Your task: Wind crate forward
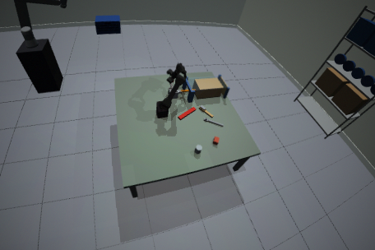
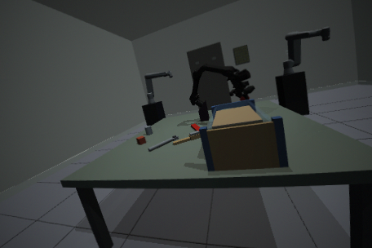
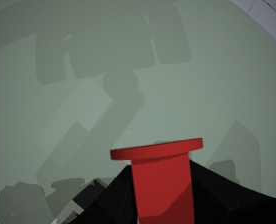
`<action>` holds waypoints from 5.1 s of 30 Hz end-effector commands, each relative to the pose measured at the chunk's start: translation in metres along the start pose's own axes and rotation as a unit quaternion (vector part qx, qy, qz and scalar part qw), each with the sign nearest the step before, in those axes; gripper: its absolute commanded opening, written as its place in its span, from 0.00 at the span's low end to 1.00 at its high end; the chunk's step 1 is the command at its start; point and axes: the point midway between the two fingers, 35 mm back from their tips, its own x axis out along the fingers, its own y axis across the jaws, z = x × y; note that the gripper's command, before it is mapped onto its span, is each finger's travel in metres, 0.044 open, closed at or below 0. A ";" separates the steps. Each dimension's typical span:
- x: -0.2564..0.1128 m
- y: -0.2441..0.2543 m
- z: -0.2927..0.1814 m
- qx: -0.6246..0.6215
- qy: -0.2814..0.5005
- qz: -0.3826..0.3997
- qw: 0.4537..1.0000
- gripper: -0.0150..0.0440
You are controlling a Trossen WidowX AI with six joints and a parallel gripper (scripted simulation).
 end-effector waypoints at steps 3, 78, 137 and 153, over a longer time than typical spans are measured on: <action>0.008 0.023 0.014 -0.011 -0.006 0.026 1.000 0.25; 0.005 0.113 0.013 -0.011 -0.006 0.029 1.000 0.25; -0.026 0.164 -0.053 -0.010 -0.003 0.031 0.999 0.25; -0.034 0.165 -0.071 -0.010 -0.002 0.032 0.999 0.25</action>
